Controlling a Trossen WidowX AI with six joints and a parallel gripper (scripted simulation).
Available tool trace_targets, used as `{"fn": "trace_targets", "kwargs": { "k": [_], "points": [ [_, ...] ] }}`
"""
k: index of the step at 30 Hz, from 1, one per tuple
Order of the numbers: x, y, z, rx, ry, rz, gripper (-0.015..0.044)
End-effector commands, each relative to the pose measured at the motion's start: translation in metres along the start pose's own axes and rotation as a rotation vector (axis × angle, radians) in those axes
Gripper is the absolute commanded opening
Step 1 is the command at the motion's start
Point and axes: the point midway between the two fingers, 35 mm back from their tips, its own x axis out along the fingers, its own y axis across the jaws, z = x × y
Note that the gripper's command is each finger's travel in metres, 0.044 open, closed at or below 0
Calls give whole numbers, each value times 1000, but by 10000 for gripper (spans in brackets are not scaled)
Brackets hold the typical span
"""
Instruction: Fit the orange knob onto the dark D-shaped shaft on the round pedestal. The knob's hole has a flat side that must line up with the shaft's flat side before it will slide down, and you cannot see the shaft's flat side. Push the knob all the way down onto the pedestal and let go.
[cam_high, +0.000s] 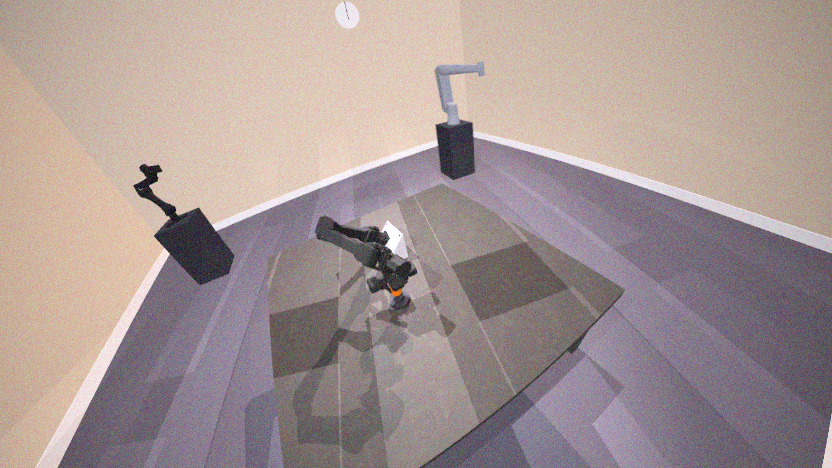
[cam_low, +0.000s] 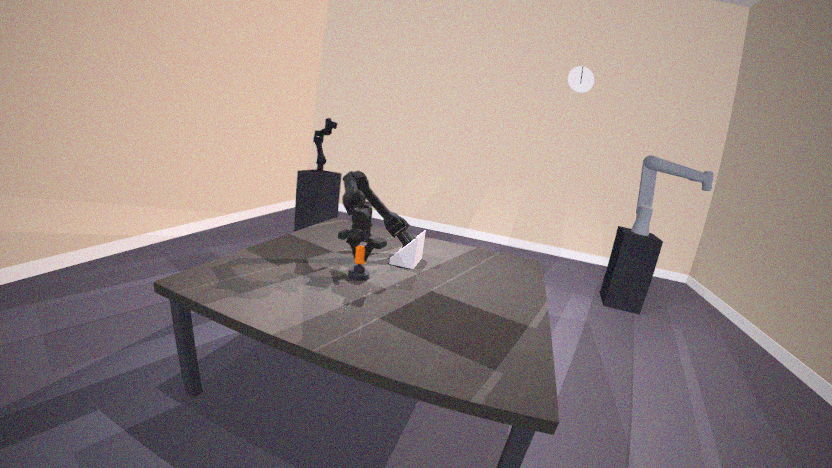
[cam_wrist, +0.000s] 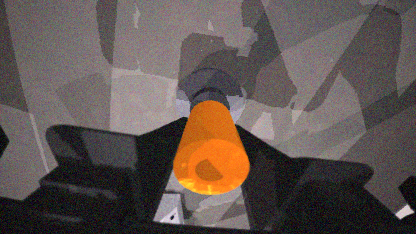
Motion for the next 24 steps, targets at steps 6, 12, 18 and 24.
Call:
{"fn": "trace_targets", "kwargs": {
  "k": [6,12,18,24],
  "points": [
    [-4,0,4,204,-7,4,0],
    [-3,-1,6,214,-7,4,0],
    [-3,0,5,214,-7,4,0],
    [-2,0,4,214,-7,4,0]
  ]
}}
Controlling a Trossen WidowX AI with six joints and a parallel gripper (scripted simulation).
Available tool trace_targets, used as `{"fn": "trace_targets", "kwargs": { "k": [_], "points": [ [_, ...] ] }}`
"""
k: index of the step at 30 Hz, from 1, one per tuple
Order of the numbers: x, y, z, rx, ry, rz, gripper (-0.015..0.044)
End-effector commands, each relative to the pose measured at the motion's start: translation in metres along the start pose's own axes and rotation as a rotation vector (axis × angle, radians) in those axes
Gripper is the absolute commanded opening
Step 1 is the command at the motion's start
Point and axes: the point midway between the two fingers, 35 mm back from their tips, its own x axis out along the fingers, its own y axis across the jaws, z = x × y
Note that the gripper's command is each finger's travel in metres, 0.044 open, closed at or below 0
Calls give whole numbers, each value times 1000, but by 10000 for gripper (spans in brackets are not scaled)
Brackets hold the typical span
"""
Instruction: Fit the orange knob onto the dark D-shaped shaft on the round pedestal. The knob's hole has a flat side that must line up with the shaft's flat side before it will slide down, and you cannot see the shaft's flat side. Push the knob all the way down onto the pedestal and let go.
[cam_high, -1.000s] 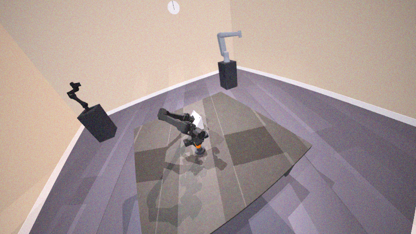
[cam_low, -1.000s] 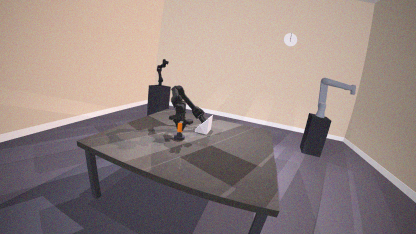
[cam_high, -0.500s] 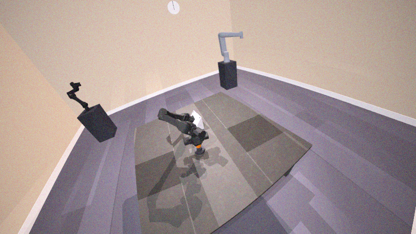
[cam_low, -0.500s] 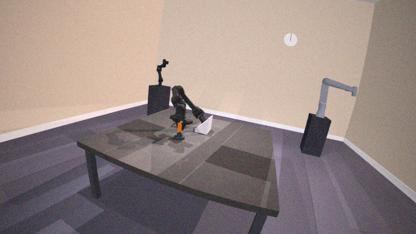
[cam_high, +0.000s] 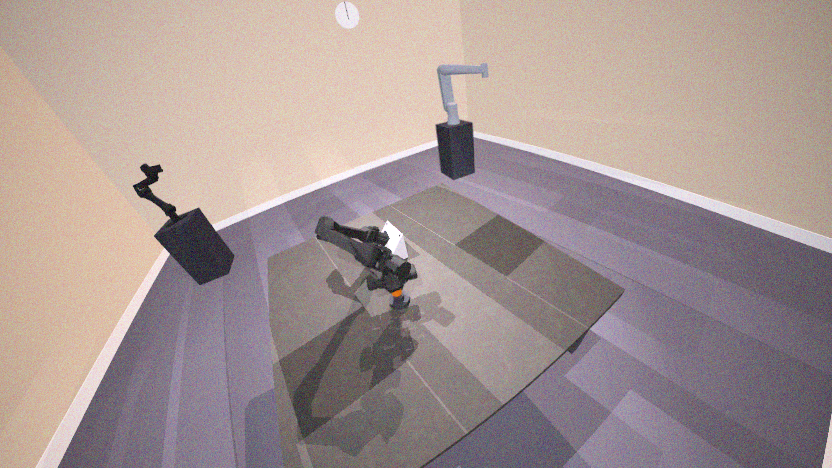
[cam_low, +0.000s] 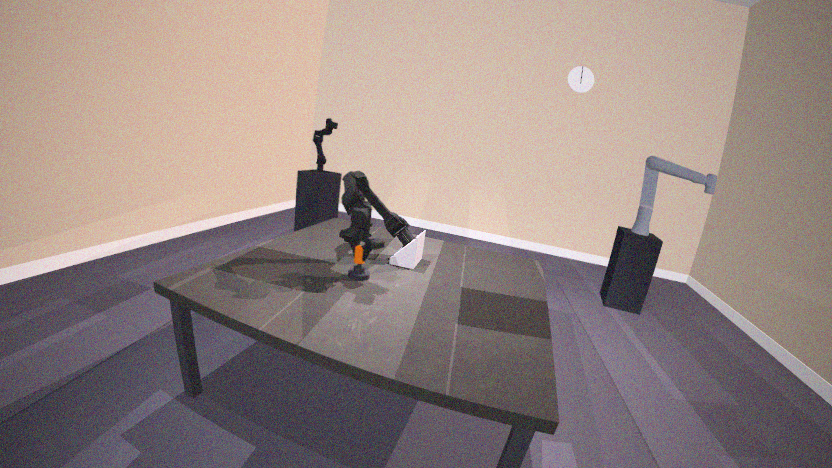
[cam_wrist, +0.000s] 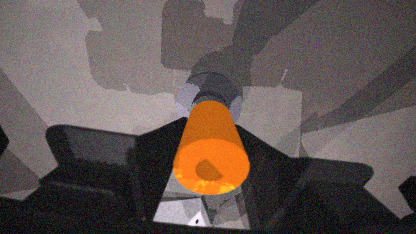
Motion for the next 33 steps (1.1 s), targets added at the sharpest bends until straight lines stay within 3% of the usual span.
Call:
{"fn": "trace_targets", "kwargs": {
  "k": [1,33],
  "points": [
    [0,1,-1,3,-2,2,0],
    [-2,0,-2,91,-2,2,0]
  ]
}}
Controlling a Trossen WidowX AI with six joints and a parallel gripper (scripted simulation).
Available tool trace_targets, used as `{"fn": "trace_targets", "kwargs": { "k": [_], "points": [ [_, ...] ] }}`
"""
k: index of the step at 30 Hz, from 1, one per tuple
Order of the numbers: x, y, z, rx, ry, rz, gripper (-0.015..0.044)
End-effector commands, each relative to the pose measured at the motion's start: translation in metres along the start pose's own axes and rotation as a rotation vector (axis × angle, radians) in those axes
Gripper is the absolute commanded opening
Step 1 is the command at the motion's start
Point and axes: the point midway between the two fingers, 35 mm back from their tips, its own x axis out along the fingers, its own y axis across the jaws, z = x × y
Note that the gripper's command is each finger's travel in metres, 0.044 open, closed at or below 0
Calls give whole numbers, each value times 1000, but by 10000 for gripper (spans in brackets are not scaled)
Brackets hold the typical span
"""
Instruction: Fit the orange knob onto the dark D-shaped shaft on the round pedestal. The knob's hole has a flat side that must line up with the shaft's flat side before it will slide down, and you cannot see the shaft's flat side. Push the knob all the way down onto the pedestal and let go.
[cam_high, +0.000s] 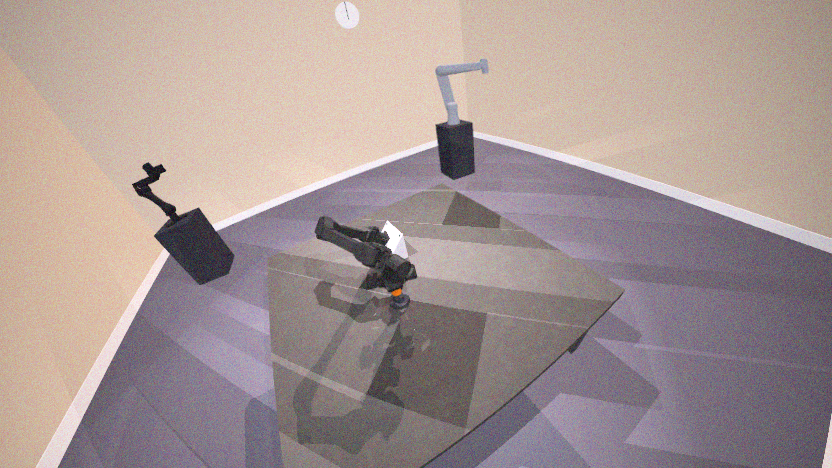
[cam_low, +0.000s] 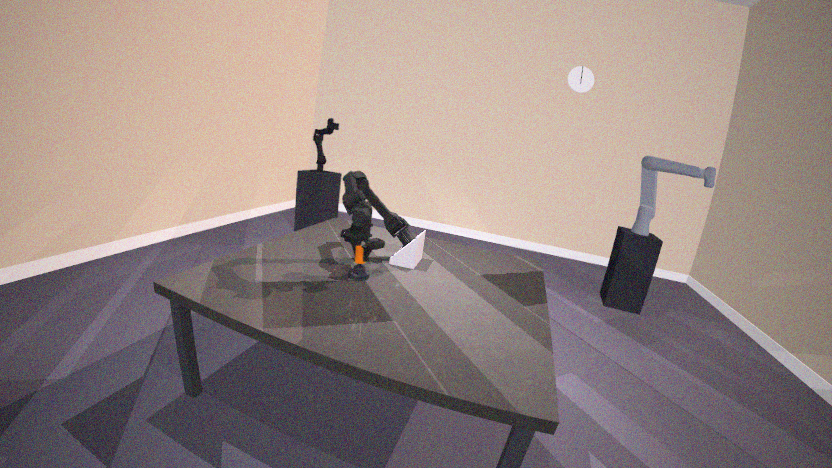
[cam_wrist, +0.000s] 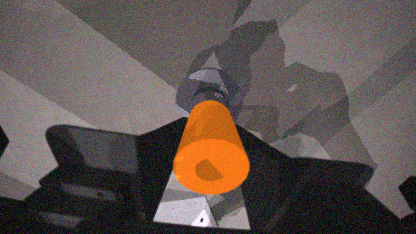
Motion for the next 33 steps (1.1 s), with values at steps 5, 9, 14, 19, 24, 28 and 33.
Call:
{"fn": "trace_targets", "kwargs": {
  "k": [5,9,14,19,24,28,33],
  "points": [
    [-3,1,5,172,-6,6,0],
    [-2,1,7,172,-6,6,0],
    [-3,1,6,172,-6,6,0],
    [-2,1,5,172,-6,6,0],
    [-1,1,4,172,-6,6,0],
    [0,2,3,172,-6,6,0],
    [0,1,0,172,-6,6,0]
  ]
}}
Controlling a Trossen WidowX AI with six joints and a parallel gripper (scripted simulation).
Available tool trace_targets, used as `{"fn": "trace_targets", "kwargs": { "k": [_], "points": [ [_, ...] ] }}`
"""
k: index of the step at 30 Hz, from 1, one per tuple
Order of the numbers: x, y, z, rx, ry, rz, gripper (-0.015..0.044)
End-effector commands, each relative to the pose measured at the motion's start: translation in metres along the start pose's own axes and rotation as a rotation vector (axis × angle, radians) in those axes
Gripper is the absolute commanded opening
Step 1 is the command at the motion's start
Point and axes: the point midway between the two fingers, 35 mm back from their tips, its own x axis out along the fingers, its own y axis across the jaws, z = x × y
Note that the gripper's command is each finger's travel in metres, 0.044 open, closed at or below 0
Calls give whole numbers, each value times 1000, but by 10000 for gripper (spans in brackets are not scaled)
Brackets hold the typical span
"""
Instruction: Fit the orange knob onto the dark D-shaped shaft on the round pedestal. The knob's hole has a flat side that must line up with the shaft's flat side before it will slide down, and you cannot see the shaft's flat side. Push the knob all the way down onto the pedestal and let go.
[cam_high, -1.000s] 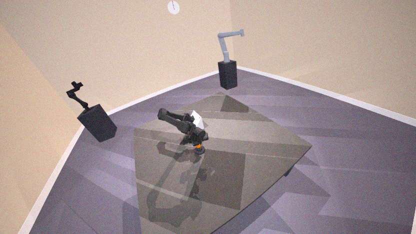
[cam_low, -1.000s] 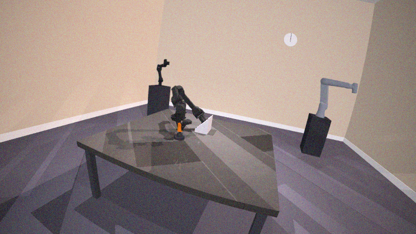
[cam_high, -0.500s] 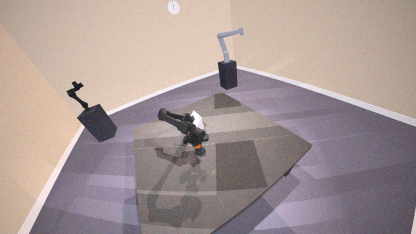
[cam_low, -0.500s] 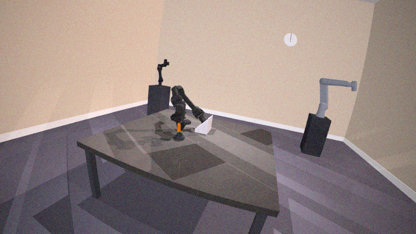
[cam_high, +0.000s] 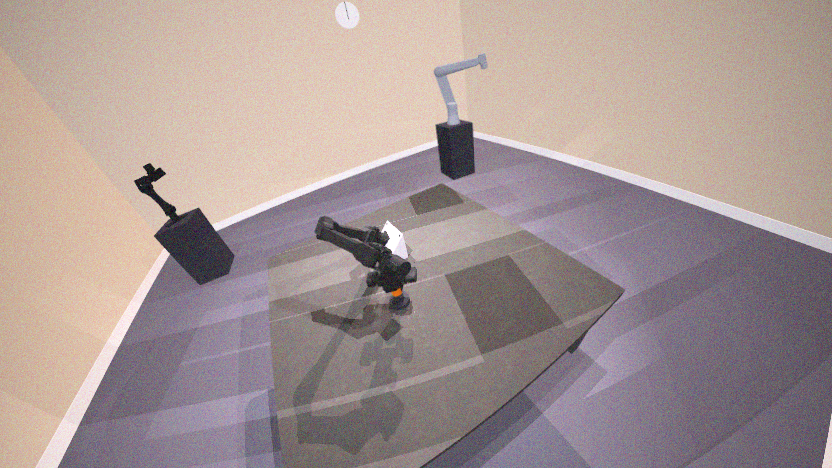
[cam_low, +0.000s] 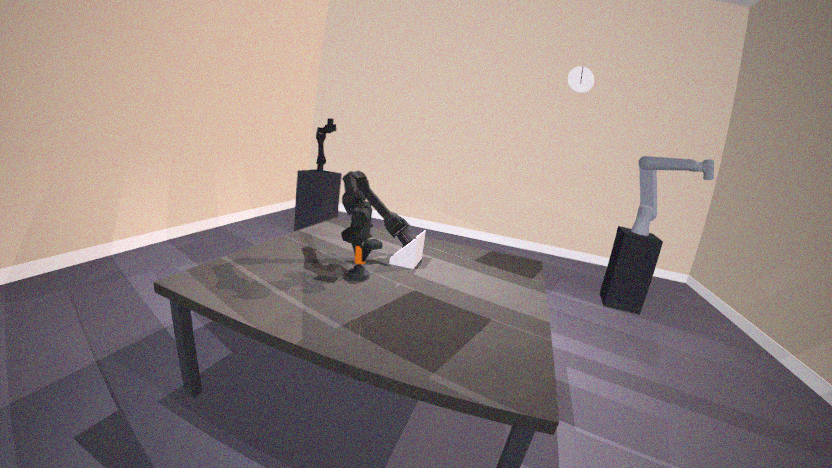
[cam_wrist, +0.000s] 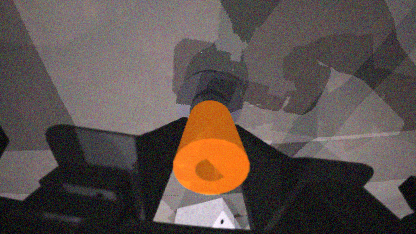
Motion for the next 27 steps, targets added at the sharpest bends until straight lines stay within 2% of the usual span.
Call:
{"fn": "trace_targets", "kwargs": {
  "k": [1,20,27],
  "points": [
    [0,0,-2,2,-1,1,0],
    [-3,1,0,2,-1,2,0],
    [-4,1,2,202,-1,2,0]
  ]
}}
